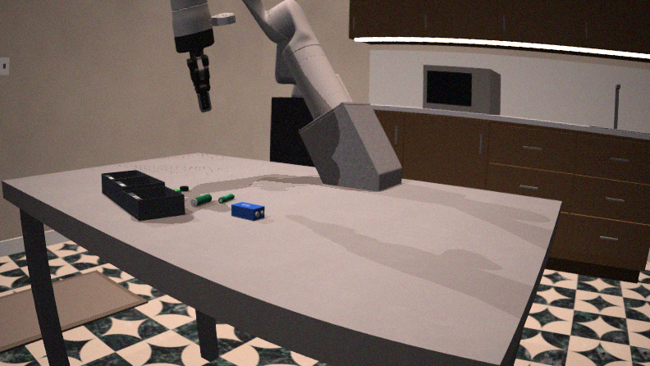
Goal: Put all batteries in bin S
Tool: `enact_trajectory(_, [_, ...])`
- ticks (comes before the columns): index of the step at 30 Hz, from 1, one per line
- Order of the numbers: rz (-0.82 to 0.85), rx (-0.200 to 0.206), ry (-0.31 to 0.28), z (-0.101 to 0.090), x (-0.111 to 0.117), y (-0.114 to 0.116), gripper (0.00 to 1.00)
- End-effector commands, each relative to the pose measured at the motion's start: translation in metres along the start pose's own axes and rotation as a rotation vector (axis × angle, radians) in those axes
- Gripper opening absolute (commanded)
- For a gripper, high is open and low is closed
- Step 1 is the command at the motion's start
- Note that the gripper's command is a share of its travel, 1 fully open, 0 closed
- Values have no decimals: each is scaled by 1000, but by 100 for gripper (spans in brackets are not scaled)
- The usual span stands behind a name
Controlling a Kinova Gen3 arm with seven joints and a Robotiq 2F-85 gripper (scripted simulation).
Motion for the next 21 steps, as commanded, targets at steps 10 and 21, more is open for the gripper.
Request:
enact_trajectory(10, [-414, -45, -217, -37, 17, 59, 9])
enact_trajectory(21, [-622, -58, -324, -56, 30, 90, 9])
Point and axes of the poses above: the point where the finger pads meet when closed, its own z axis out along the fingers, its own y axis across the jaws, x = y × z, the point moved 9 cm from there along -z, back along the fingers, and after that the axes turned 14 degrees about -z, right-handed, at the moved point
